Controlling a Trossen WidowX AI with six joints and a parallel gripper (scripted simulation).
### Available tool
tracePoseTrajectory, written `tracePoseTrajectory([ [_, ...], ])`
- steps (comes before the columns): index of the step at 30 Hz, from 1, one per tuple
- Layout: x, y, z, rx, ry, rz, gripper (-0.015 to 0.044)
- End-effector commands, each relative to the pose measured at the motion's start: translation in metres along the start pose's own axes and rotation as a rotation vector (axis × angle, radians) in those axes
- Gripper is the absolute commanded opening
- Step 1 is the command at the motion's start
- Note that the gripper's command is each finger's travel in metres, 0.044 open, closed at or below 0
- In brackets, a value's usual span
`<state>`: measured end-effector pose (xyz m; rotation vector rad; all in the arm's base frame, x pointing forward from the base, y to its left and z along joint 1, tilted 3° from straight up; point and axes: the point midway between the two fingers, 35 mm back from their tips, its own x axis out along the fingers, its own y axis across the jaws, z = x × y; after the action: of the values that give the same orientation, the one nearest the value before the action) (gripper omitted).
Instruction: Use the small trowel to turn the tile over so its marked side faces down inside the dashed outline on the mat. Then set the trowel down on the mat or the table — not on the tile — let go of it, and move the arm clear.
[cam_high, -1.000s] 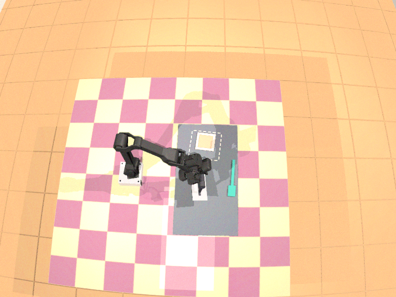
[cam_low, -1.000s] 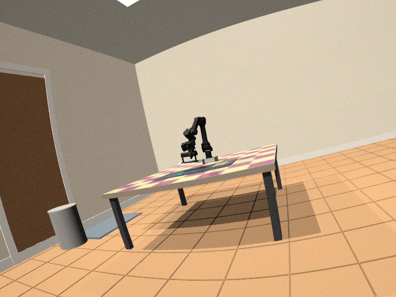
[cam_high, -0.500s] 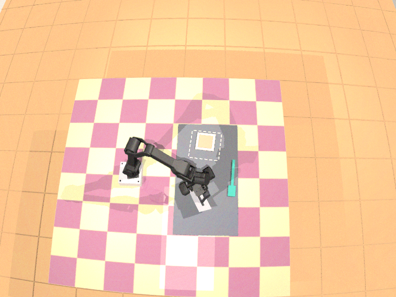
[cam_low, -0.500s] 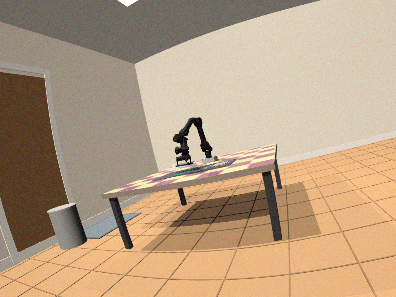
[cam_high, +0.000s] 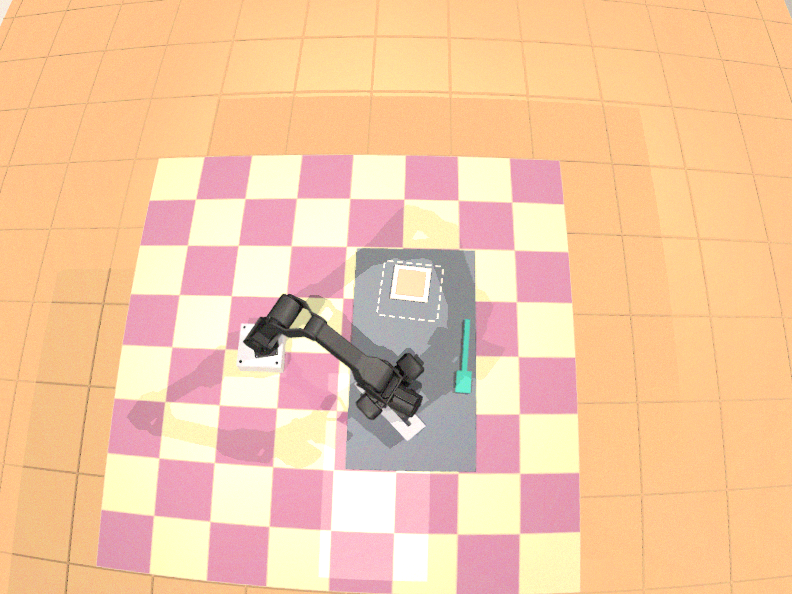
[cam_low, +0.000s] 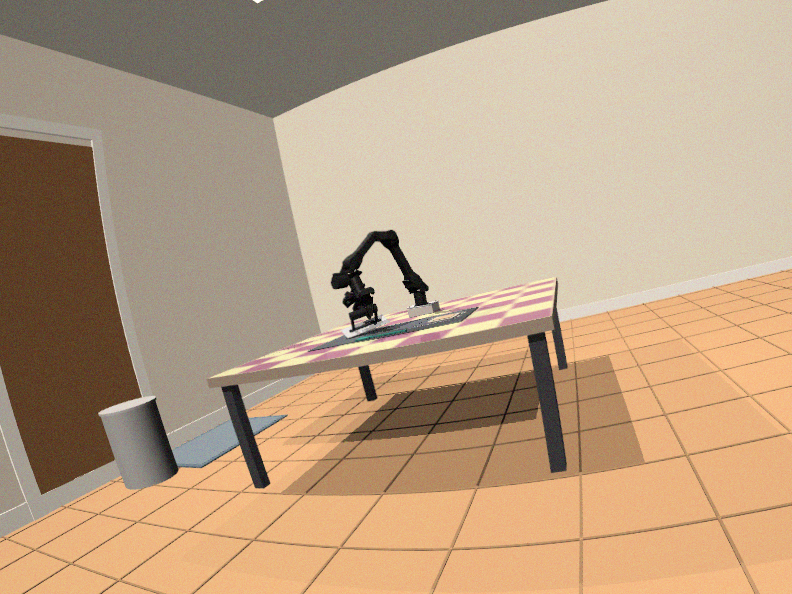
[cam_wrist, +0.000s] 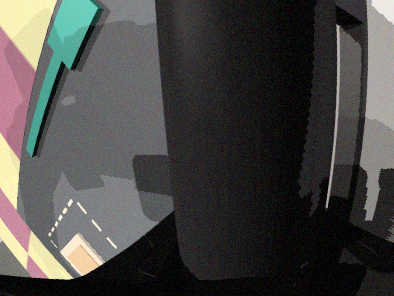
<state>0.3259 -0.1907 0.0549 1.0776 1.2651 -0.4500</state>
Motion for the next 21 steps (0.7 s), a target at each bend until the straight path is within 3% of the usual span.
tracePoseTrajectory([
  [1,-0.008,-0.007,0.008,-0.074,0.048,0.049,0.0],
  [21,-0.033,-0.042,0.03,-0.411,0.208,0.35,0.0],
])
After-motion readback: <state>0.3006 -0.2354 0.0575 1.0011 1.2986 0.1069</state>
